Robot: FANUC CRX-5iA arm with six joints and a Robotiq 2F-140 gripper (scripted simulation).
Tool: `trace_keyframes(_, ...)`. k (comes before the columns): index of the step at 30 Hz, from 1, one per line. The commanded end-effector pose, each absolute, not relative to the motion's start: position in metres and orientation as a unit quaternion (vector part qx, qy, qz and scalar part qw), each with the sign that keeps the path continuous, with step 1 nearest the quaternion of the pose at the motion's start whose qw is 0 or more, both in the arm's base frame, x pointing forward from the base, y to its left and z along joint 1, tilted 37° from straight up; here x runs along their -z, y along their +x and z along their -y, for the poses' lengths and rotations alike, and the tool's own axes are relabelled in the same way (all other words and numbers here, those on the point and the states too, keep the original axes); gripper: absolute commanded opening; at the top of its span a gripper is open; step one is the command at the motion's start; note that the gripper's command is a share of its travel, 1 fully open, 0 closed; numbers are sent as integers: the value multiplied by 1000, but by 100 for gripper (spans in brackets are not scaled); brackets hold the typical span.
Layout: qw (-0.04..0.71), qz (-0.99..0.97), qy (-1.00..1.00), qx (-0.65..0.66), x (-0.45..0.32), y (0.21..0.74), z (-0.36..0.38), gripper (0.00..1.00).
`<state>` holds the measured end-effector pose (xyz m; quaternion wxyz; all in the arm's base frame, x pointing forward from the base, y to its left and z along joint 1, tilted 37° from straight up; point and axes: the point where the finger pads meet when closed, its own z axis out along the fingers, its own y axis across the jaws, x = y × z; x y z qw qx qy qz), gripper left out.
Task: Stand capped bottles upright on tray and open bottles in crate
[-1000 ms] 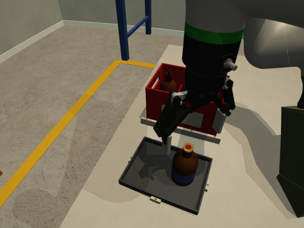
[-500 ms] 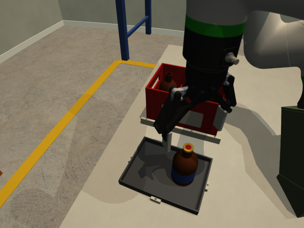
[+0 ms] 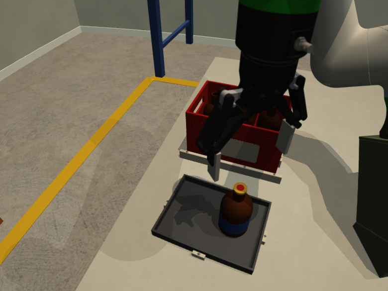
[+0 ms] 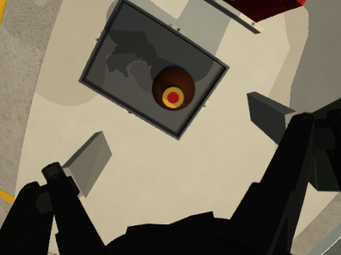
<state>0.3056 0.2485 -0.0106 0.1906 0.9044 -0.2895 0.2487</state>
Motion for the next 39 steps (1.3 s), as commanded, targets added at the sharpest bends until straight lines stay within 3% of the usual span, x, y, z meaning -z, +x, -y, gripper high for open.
trace_keyframes(1, 191, 289, 904, -249, 4, 303, -253, 100)
trace_keyframes(39, 191, 289, 904, -249, -25, 290, -271, 100)
